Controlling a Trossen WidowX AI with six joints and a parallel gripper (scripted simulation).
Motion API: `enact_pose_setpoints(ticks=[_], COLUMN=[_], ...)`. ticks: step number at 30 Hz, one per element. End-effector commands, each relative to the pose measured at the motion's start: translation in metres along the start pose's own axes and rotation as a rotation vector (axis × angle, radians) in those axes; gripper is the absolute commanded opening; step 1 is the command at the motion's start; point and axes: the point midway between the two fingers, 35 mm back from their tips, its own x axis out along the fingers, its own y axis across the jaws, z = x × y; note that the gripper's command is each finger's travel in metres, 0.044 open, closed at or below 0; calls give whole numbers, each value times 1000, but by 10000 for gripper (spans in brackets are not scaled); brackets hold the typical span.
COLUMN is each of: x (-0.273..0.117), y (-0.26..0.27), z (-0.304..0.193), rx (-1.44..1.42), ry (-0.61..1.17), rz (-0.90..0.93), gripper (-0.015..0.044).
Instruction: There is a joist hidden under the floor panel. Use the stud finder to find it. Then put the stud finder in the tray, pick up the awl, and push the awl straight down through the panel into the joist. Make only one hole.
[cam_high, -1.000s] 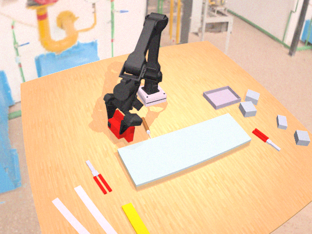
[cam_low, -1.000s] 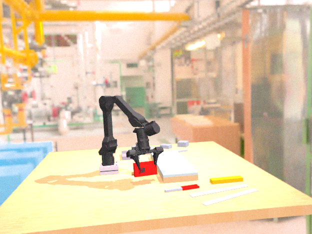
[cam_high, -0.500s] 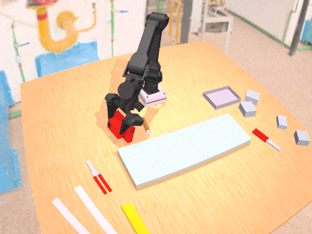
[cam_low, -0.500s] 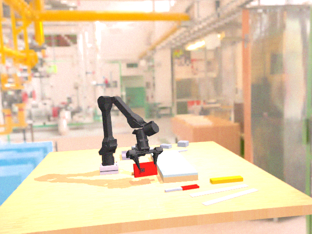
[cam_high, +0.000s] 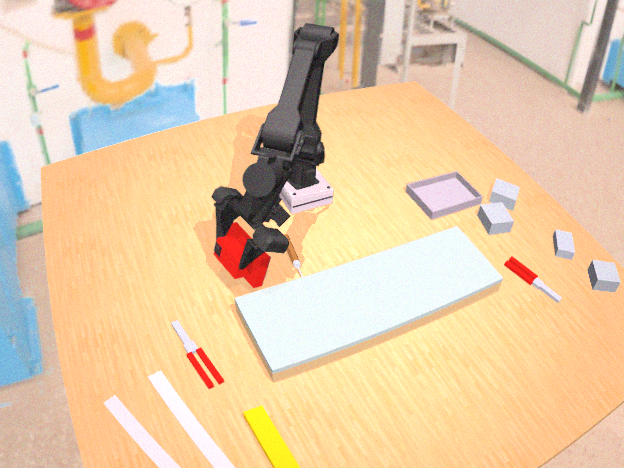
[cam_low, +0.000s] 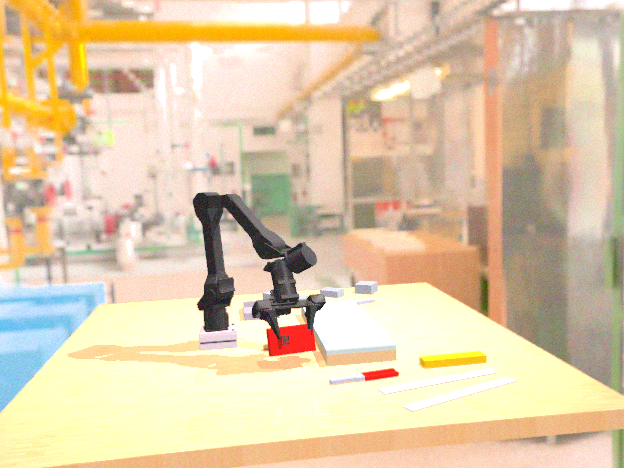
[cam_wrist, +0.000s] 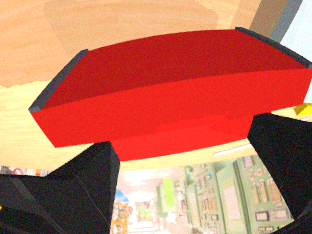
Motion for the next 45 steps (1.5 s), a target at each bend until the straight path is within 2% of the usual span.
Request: enact_pose_setpoints(ticks=[1, 45], x=[-1, 0], y=[0, 0], z=[-1, 6], rx=[6, 9], ry=[34, 278], rz=[1, 1], gripper=[0, 0])
